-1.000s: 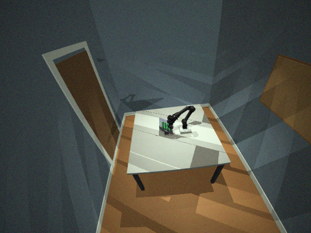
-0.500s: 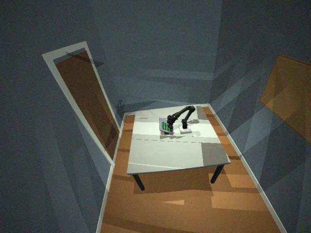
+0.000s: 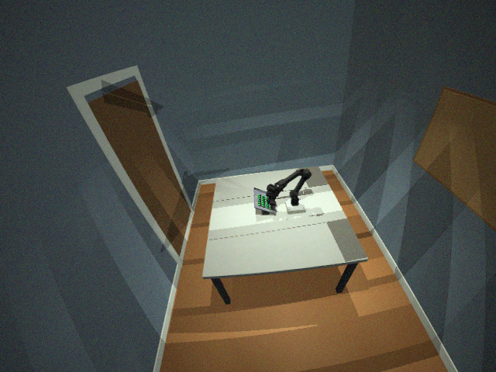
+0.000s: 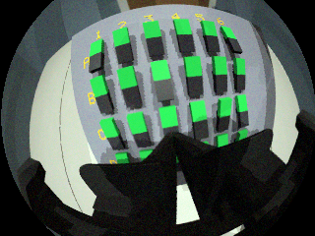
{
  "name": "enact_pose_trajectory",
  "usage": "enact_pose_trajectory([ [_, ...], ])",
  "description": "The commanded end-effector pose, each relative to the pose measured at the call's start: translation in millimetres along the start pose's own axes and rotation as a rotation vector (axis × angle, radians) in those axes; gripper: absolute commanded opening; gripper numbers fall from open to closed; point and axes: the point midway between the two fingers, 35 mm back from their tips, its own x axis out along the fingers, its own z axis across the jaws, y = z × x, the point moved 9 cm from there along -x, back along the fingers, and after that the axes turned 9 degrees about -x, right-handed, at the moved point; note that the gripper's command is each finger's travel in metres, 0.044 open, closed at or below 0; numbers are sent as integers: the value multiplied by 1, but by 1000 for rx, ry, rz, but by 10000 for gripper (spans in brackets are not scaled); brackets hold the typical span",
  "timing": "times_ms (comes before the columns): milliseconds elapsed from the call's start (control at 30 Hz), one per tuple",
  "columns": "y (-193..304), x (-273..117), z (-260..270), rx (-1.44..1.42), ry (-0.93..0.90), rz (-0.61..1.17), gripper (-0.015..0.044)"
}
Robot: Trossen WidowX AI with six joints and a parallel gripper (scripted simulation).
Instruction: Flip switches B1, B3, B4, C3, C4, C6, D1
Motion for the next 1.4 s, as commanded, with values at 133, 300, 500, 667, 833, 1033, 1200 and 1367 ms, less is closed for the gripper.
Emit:
enact_pose_trajectory([
  [133, 0, 1, 0, -7, -3, -1, 0],
  [300, -2, -9, 0, -1, -1, 3, 0],
  [500, -5, -63, -1, -7, -8, 27, 0],
  [667, -4, -63, -11, -7, -8, 29, 0],
  [833, -1, -61, -28, -8, -5, 26, 0],
  [1033, 3, -28, -27, -9, -1, 0, 0],
  [1200, 4, -20, -27, -9, -1, 0, 0],
  [1367, 4, -17, -27, -9, -1, 0, 0],
])
